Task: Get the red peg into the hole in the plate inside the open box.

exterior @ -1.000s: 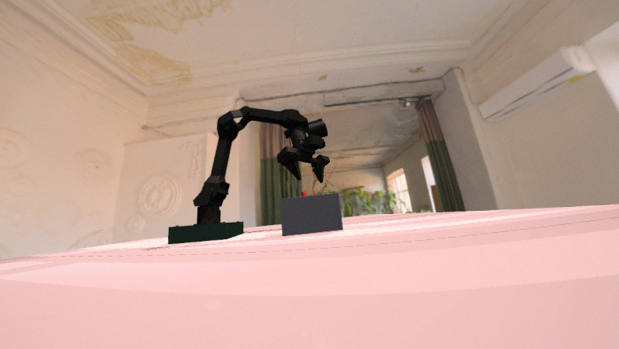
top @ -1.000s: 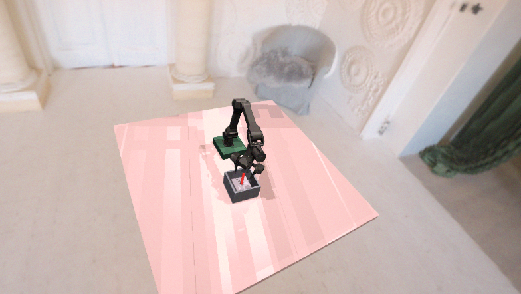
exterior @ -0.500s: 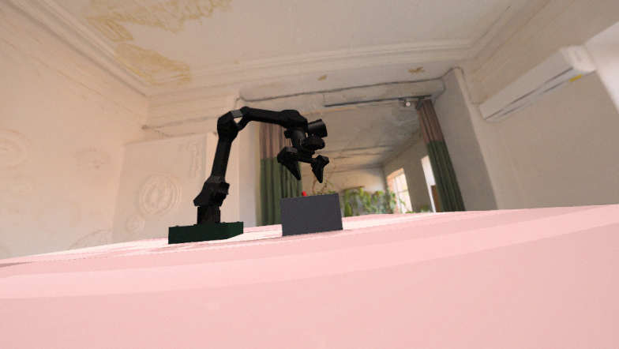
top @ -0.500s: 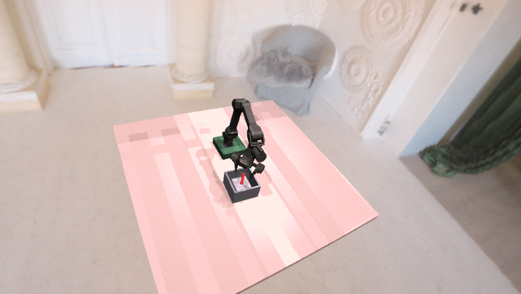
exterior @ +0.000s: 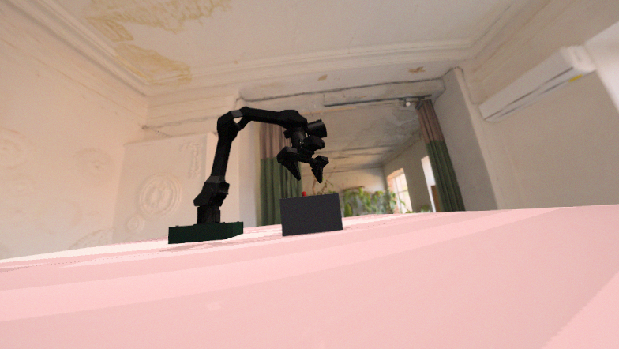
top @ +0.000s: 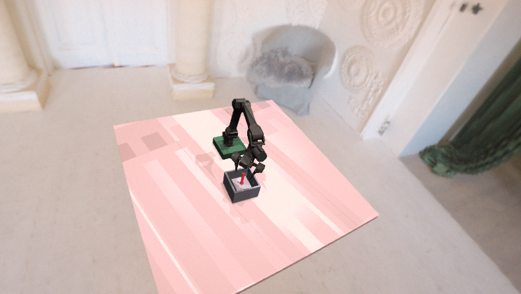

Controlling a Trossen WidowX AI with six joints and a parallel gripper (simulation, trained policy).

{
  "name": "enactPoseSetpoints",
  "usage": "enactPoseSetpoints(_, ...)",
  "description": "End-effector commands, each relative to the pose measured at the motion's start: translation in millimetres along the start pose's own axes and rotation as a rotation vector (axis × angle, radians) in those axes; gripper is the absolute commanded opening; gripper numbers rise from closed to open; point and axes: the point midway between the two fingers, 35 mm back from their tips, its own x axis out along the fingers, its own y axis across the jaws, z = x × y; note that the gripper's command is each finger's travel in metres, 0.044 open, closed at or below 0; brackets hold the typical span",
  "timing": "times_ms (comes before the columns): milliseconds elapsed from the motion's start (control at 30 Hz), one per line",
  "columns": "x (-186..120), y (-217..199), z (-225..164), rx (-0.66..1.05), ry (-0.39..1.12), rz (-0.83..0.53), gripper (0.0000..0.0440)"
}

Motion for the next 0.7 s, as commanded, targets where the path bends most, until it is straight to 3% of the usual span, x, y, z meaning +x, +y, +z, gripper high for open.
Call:
enactPoseSetpoints(0,-0.1,-1.1,-0.5,-0.007,-0.002,-0.006,0.0440)
enactPoseSetpoints(667,-1.5,-0.7,-3.0,-0.023,-0.001,-0.008,0.0440)
